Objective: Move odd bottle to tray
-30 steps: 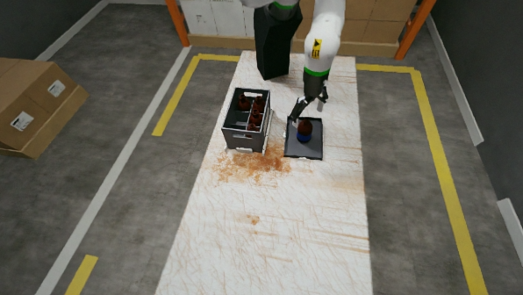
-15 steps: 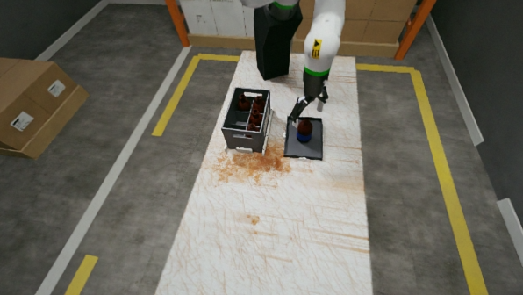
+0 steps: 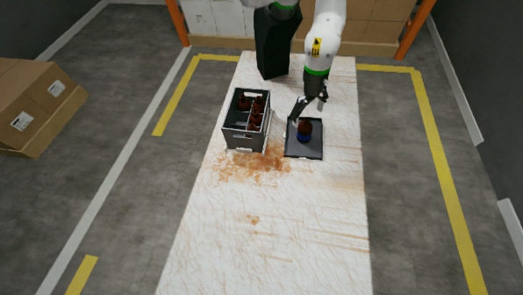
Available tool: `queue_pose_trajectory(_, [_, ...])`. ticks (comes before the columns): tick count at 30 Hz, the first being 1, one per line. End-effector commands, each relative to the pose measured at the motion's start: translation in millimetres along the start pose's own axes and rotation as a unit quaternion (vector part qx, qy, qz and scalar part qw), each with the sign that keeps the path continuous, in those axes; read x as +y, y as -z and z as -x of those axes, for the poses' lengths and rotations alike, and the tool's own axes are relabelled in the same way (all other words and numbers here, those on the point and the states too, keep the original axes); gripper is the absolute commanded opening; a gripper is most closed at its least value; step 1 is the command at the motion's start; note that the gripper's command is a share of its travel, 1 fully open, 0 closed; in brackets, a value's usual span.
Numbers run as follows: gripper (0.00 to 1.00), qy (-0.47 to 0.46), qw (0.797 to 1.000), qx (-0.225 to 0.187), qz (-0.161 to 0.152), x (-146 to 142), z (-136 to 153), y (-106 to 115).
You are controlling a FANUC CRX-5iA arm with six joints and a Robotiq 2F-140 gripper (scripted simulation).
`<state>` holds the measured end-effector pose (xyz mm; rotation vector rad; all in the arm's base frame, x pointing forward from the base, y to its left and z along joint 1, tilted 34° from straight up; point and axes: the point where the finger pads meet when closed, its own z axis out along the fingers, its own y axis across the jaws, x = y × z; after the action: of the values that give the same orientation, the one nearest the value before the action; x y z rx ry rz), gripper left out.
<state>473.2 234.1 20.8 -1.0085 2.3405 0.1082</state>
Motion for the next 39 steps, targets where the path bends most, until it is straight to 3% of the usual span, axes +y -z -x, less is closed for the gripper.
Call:
queue_pose_trajectory(1, [1.0,0.0,1.0,0.0,0.001,-0.1,0.4,1.8])
queue_pose_trajectory(11, [1.0,0.0,1.0,0.0,0.001,-0.1,0.4,12.4])
queue_pose_trajectory(22, [1.0,0.0,1.0,0.0,0.001,-0.1,0.4,46.4])
queue_pose_trajectory(39, [1.0,0.0,1.0,0.0,0.001,-0.1,0.4,80.9])
